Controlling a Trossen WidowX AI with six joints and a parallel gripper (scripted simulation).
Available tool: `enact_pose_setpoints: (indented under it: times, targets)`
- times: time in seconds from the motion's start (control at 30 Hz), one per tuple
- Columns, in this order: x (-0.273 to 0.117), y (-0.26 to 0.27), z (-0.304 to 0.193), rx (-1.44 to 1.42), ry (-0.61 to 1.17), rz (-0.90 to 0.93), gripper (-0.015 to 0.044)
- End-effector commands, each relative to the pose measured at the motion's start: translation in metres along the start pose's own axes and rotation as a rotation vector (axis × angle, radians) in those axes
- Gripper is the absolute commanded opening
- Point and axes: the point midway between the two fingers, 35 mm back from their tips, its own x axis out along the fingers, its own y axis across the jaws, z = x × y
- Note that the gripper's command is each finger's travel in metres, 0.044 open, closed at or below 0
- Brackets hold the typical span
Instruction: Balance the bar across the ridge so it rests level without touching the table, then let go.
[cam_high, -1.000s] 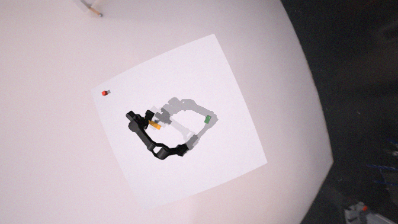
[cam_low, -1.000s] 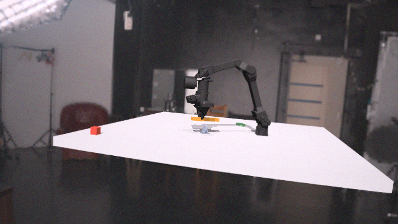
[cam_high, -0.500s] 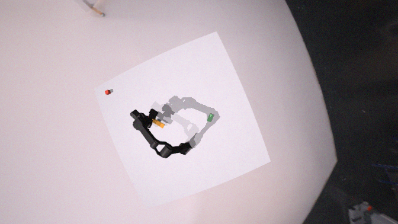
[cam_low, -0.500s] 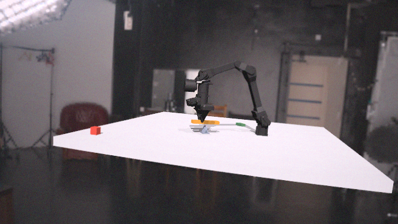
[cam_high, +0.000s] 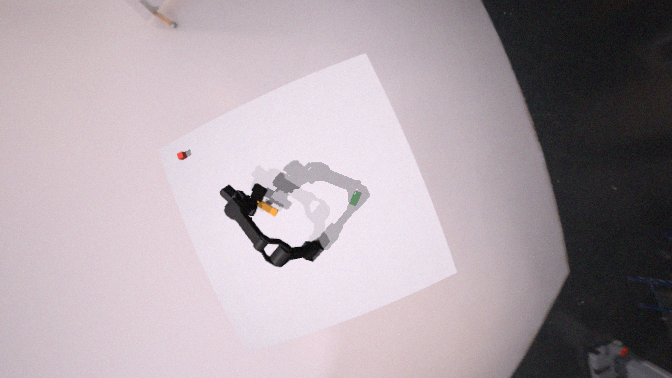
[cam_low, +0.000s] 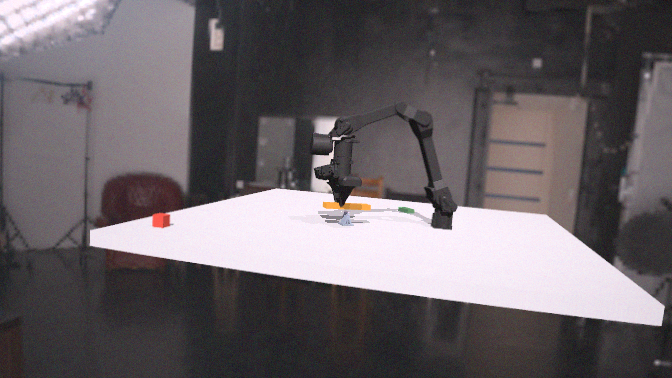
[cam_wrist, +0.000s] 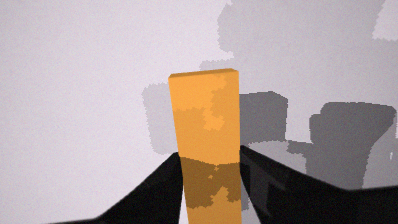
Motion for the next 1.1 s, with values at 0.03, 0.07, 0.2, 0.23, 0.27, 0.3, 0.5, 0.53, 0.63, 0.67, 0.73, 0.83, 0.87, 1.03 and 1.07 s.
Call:
enact_pose_setpoints:
  times: [0.03,0.07,0.2,0.23,0.27,0.3,0.5,0.53,0.63,0.67,0.73,0.83,0.87,1.03,1.07]
  targets:
    - [0.0009,0.0,-0.0007,-0.002,0.003,0.0,0.0]
    - [0.0009,0.0,-0.0007,-0.002,0.003,0.0,0.0]
    - [0.0013,0.0,-0.0007,-0.002,0.003,0.0,0.0]
    - [0.0014,0.0,-0.0007,-0.002,0.003,0.0,0.0]
    - [0.0014,0.0,-0.0007,-0.002,0.003,0.0,0.0]
    - [0.0016,0.0,-0.0007,-0.002,0.003,0.0,0.0]
    - [0.002,0.0,-0.0007,-0.002,0.003,0.0,0.0]
    - [0.0021,0.0,-0.0007,-0.002,0.003,0.0,0.0]
    - [0.0024,0.0,-0.0007,-0.002,0.003,0.0,0.0]
    - [0.0024,0.0,-0.0007,-0.002,0.003,0.0,0.0]
    - [0.0026,0.0,-0.0007,-0.002,0.003,0.0,0.0]
    - [0.0029,0.0,-0.0007,-0.002,0.003,0.0,0.0]
    - [0.0029,0.0,-0.0007,-0.002,0.003,0.0,0.0]
    - [0.0034,0.0,-0.0008,-0.002,0.003,0.0,0.0]
    - [0.0034,0.0,-0.0008,-0.002,0.003,0.0,0.0]
